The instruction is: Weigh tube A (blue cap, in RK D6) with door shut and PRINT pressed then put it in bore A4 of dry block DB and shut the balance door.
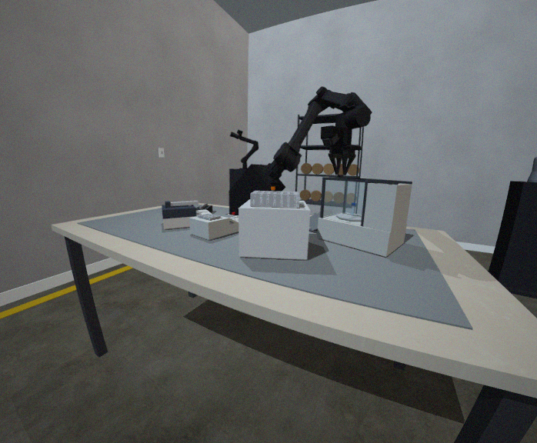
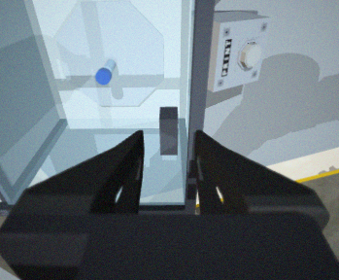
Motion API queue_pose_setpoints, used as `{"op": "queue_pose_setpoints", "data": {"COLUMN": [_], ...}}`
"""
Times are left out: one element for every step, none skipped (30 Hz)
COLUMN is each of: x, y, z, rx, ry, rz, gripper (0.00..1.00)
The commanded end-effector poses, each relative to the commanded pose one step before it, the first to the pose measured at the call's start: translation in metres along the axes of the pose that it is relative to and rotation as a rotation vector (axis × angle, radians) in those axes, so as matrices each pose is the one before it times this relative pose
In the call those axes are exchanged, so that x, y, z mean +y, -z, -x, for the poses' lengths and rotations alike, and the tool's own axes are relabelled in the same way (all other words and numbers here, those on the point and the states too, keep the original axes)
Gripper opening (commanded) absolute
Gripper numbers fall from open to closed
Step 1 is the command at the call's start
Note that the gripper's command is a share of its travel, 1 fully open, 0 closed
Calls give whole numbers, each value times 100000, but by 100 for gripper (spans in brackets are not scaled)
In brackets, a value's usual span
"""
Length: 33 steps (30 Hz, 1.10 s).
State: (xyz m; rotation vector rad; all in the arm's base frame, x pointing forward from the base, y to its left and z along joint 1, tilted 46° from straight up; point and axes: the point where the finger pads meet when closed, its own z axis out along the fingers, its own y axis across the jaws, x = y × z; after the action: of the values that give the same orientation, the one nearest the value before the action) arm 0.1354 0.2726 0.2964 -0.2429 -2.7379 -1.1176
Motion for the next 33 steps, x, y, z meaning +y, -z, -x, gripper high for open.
{"op": "queue_pose_setpoints", "data": {"x": [2053,0,0,-1,-21,-15,2,0,0,15,11,-1,-1,-1,-1,-2,-6,-16,-10,-1,6,6,0,-5,0,0,-47,-3,1,0,-1,-2,-5], "y": [3007,167,167,167,88,109,179,0,0,236,219,166,166,165,165,165,143,98,127,172,204,205,178,148,0,0,-62,162,183,178,173,168,27], "z": [-110,-1,-1,-1,53,39,-9,0,0,-50,-39,-1,-1,-1,-1,-1,16,51,29,-6,-32,-33,-12,13,0,0,188,2,-15,-11,-7,-3,3], "rx": [-3276,-15,-15,-15,98,69,-31,0,0,-117,-94,-15,-15,-15,-15,-15,21,93,48,-25,-79,-83,-38,14,0,0,382,-7,-44,-36,-27,-19,-2], "ry": [4059,12,12,11,-163,-117,37,0,0,167,131,10,10,10,10,10,-43,-150,-82,25,104,109,42,-33,0,0,-561,-1,52,40,28,16,1], "rz": [4985,-14,-15,-15,-227,-168,17,0,0,171,125,-17,-18,-18,-18,-19,-78,-195,-119,1,85,88,16,-64,0,0,-615,-25,30,17,4,-9,-4], "gripper": [30,30,30,30,30,30,30,30,30,30,30,30,30,30,30,30,30,30,30,30,30,30,30,30,30,30,30,30,30,30,30,30,30]}}
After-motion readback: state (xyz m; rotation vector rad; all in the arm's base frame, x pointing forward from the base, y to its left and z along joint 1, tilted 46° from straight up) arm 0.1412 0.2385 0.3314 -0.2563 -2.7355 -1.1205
